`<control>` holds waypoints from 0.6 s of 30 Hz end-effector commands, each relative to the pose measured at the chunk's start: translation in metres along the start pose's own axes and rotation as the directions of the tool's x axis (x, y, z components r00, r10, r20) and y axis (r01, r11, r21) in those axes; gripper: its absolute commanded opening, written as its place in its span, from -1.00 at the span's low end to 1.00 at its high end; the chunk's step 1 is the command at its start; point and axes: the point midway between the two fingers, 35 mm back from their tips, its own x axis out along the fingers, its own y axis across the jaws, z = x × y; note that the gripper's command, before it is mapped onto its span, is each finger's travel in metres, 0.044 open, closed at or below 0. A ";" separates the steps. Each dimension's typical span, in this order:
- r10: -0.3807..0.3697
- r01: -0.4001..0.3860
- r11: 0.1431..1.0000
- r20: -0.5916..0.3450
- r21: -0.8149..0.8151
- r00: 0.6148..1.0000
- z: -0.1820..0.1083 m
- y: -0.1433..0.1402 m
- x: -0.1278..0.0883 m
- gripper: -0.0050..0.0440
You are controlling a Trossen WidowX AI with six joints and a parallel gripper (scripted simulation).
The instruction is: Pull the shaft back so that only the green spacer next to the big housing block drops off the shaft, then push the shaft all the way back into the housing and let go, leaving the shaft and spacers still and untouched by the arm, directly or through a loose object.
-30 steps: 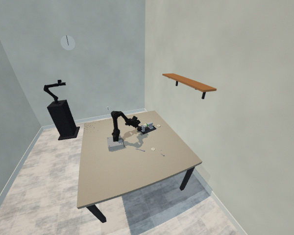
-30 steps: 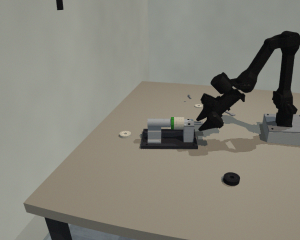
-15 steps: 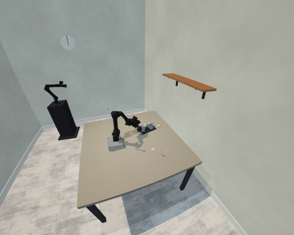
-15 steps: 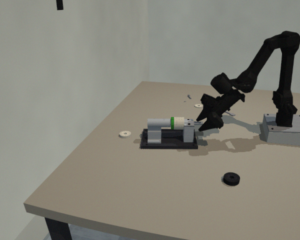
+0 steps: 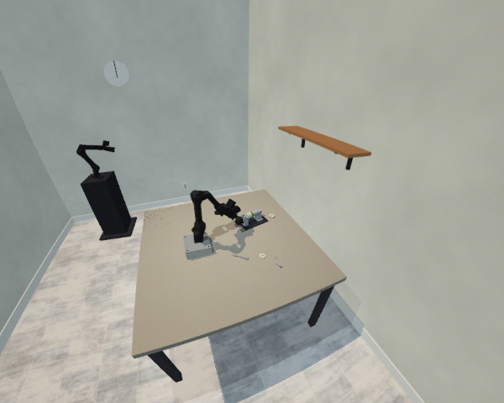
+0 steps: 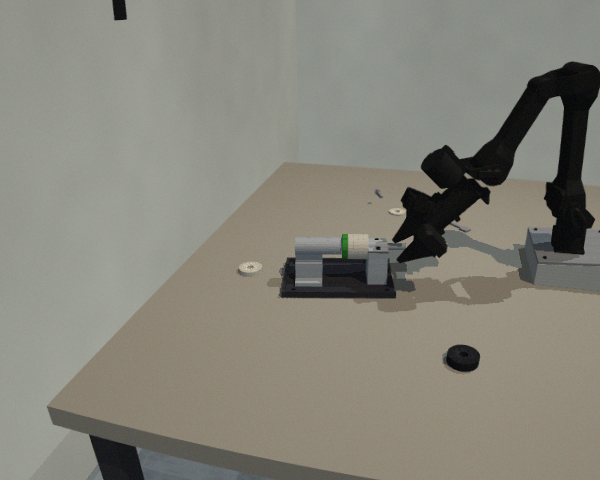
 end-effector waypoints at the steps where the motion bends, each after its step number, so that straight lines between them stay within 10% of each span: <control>1: 0.006 -0.006 1.000 0.001 -0.003 1.000 0.000 0.001 0.002 1.00; 18: 0.006 -0.006 1.000 0.001 -0.003 1.000 0.000 0.001 0.018 1.00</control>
